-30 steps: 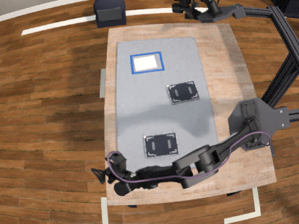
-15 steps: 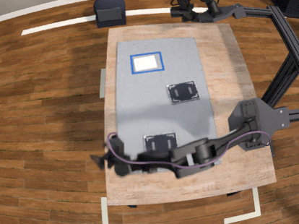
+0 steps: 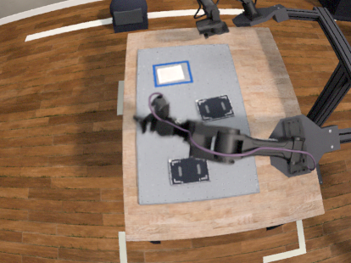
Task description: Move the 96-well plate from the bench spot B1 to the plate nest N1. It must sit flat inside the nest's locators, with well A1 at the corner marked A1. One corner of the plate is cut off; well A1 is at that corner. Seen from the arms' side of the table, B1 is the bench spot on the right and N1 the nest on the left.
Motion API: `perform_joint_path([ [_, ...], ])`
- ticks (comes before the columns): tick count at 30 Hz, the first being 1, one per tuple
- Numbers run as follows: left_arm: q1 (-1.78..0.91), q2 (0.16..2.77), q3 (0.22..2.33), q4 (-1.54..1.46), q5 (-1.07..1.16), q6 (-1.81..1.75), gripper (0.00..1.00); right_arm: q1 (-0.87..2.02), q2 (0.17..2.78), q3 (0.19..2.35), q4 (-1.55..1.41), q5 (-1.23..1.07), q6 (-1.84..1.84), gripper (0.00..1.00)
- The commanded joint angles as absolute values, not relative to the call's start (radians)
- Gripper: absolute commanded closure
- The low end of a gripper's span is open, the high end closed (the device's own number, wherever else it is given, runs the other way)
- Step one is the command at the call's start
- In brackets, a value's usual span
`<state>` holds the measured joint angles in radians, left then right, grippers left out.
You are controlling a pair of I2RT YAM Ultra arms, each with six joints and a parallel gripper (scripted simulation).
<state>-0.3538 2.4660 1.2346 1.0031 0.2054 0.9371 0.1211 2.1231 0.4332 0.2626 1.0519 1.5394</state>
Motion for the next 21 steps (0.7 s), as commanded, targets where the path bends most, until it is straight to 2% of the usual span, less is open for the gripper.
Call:
perform_joint_path([
  [1,-0.476,2.514,1.145,1.147,0.098,0.825,0.0,0.194,2.163,0.472,0.309,1.125,1.402,0.0],
  [6,-0.592,2.555,1.067,1.241,0.023,0.755,0.0,0.253,2.188,0.509,0.356,1.148,1.282,0.0],
  [14,-0.857,2.663,0.9,1.461,-0.156,0.616,0.0,0.34,2.228,0.562,0.577,1.127,0.872,0.0],
  [21,-0.936,2.702,0.858,1.513,-0.202,0.593,0.0,0.358,2.264,0.576,0.776,1.052,0.532,0.0],
])
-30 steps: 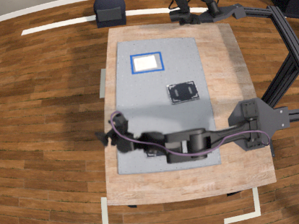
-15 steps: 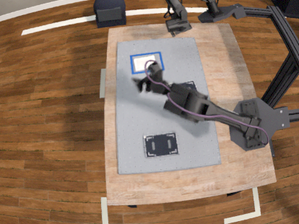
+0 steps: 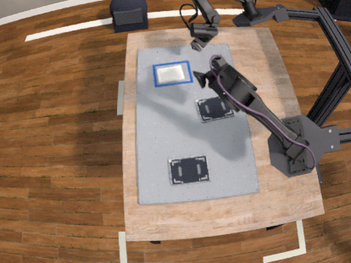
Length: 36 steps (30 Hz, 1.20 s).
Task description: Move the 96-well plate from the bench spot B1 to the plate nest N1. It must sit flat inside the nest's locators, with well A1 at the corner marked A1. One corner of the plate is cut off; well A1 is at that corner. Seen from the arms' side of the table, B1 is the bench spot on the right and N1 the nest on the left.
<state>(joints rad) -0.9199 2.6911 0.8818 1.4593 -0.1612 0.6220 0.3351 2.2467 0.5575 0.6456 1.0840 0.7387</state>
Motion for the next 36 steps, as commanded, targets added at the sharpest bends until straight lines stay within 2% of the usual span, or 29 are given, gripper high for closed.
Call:
perform_joint_path([
  [1,-0.936,2.702,0.858,1.513,-0.202,0.593,0.0,0.358,2.264,0.576,0.776,1.052,0.532,0.0],
  [9,-0.942,2.706,0.855,1.502,-0.195,0.601,0.0,0.349,2.304,0.579,1.022,0.906,0.175,0.0],
  [16,-0.942,2.706,0.855,1.502,-0.195,0.601,0.0,0.331,2.332,0.629,1.119,0.735,-0.105,0.0],
  [28,-0.942,2.706,0.855,1.502,-0.195,0.601,0.0,0.277,2.35,0.758,1.06,0.449,-0.415,0.0],
  [36,-0.942,2.706,0.855,1.502,-0.195,0.601,0.0,0.259,2.347,0.819,1.002,0.383,-0.47,0.0],
])
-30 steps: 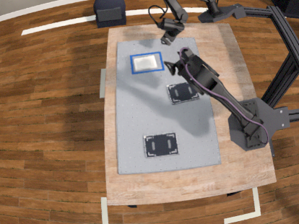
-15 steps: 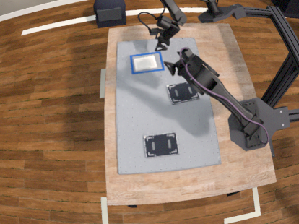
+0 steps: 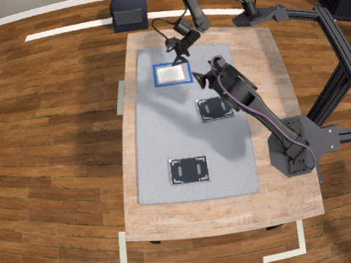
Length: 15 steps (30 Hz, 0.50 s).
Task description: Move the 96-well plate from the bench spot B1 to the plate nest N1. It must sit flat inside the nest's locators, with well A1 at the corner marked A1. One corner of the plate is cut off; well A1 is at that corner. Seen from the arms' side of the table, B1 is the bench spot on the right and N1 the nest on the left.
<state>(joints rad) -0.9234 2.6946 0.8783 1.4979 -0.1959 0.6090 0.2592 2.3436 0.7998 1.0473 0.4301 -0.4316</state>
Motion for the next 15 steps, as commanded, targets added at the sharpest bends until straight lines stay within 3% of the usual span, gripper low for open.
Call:
perform_joint_path([
  [1,-0.942,2.706,0.855,1.502,-0.195,0.601,0.0,0.26,2.345,0.829,0.99,0.377,-0.475,0.0],
  [15,-0.937,2.697,0.866,1.503,-0.195,0.601,0.0,0.257,2.344,0.847,0.996,0.386,-0.465,0.0],
])
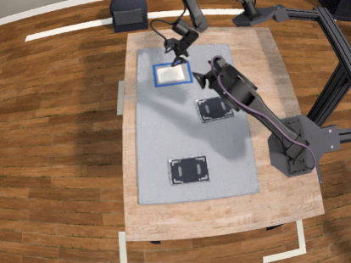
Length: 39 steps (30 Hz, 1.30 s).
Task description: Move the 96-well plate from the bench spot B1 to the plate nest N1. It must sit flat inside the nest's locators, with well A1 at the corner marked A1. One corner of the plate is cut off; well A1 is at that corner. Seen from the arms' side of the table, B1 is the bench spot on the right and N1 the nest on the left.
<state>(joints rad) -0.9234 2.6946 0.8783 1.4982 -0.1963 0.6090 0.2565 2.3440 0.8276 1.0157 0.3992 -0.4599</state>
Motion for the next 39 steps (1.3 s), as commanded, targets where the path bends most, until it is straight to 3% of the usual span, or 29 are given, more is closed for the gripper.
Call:
perform_joint_path([
  [1,-0.937,2.697,0.866,1.503,-0.195,0.601,0.0,0.257,2.344,0.847,0.996,0.386,-0.465,0.0],
  [39,-0.937,2.697,0.866,1.503,-0.195,0.601,0.0,0.26,2.342,0.846,0.934,0.412,-0.44,0.0],
])
